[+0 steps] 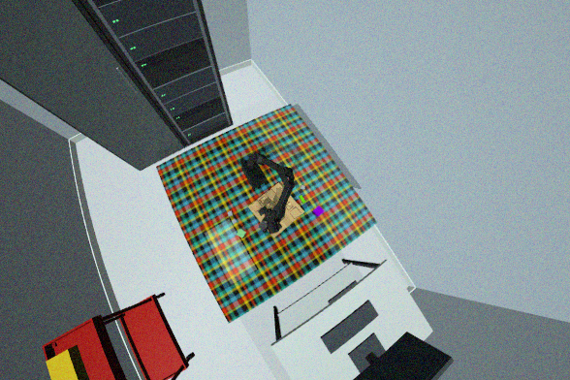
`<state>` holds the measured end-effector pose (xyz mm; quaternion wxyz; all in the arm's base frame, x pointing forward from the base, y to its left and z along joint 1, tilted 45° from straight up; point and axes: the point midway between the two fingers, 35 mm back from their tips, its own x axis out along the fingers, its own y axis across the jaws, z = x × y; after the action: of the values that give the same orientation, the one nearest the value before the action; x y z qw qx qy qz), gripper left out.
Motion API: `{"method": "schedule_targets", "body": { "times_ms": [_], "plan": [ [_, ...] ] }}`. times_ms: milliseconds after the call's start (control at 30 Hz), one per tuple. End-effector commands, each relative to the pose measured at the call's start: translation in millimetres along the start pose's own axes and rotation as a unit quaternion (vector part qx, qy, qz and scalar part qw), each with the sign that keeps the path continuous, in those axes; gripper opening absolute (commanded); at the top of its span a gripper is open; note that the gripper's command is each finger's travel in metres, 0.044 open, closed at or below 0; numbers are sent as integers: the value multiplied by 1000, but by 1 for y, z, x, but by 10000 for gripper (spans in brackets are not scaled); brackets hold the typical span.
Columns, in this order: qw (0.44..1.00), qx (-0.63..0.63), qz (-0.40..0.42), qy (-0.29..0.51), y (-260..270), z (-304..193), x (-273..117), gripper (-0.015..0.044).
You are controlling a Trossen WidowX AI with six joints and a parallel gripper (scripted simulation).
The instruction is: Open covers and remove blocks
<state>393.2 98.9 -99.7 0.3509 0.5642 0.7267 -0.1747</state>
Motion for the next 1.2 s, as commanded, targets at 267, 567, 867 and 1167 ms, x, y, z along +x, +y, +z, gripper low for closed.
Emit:
{"method": "schedule_targets", "body": {
  "times_ms": [267,567,867,1167],
  "plan": [
    [1000,-1,1,2,14,-5,0,0],
    [1000,-1,1,2,24,-10,0,0],
    [1000,-1,1,2,32,-14,0,0],
    [1000,-1,2,2,40,-21,0,0]
  ]
}}
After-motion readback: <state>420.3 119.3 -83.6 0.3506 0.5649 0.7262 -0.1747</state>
